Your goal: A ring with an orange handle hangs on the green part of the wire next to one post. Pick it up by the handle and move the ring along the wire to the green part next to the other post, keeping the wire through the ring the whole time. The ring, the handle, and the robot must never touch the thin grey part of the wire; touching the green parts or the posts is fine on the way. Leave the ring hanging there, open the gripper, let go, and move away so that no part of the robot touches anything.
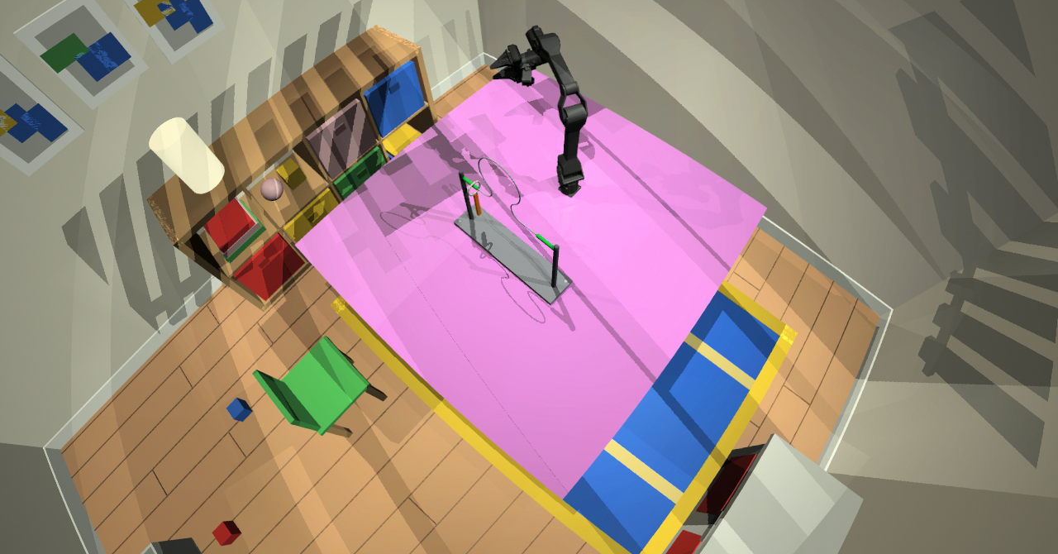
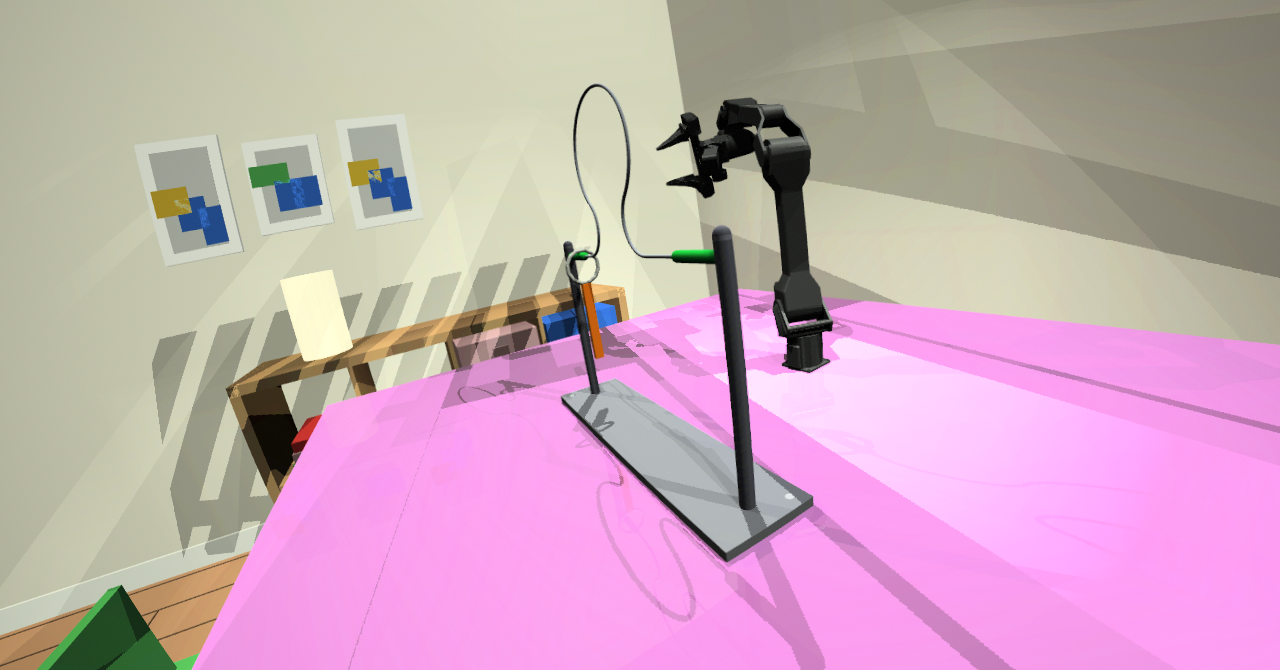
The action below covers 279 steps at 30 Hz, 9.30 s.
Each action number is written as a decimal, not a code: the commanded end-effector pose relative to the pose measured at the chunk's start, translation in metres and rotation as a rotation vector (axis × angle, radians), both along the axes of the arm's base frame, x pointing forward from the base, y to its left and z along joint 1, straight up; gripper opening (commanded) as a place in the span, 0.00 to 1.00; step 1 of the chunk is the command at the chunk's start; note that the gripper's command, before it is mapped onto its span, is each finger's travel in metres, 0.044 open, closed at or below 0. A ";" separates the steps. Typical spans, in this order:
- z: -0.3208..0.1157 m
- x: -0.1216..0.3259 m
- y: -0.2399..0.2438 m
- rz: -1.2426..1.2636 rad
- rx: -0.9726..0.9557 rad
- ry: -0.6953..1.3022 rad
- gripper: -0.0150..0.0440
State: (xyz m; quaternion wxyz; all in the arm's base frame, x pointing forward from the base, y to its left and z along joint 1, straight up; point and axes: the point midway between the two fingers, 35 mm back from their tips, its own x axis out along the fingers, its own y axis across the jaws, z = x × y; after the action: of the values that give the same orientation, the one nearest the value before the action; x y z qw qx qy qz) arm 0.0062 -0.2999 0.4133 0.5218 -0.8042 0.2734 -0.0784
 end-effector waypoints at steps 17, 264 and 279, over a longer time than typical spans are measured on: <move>-0.084 0.042 -0.035 0.275 -0.712 0.428 0.53; -0.278 0.330 0.241 -0.095 -3.880 1.265 0.00; -0.264 0.329 0.284 0.073 -3.685 1.090 0.00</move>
State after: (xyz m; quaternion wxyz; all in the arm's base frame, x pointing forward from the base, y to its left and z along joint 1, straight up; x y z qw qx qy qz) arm 0.3366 -0.0210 0.1457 0.9792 0.2000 0.0349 -0.0048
